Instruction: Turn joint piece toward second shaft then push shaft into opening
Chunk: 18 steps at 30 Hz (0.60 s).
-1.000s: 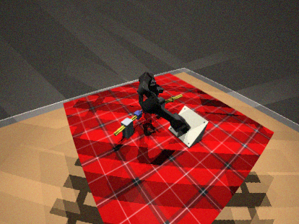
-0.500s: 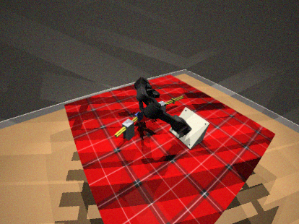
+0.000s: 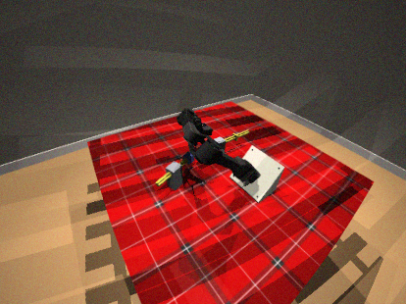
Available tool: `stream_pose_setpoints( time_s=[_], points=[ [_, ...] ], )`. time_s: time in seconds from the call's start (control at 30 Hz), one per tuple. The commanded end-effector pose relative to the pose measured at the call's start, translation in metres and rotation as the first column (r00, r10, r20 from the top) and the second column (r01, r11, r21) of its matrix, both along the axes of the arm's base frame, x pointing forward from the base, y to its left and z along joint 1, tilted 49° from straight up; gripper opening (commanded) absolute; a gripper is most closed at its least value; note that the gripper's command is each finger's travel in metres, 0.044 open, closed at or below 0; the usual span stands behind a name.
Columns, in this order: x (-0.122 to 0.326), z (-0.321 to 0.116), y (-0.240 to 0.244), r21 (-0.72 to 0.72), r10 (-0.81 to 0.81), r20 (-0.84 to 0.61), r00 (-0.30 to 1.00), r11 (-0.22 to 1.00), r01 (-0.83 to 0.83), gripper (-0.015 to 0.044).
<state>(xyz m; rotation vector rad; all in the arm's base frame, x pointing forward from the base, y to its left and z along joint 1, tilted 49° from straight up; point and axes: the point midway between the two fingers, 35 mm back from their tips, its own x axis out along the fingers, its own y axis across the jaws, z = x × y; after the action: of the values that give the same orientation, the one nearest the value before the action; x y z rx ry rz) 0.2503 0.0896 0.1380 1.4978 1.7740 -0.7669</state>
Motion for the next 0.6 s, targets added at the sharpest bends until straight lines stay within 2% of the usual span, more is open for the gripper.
stream_pose_setpoints(
  time_s=[0.0,0.33,0.57],
  points=[
    [-0.003,-0.006,0.006,0.003,-0.001,-0.010,1.000,1.000,0.001,0.0440],
    [-0.004,-0.017,0.014,0.004,-0.001,-0.010,1.000,1.000,0.001,0.0440],
    [-0.004,-0.017,0.014,0.004,-0.001,-0.010,1.000,1.000,0.001,0.0256]
  ],
)
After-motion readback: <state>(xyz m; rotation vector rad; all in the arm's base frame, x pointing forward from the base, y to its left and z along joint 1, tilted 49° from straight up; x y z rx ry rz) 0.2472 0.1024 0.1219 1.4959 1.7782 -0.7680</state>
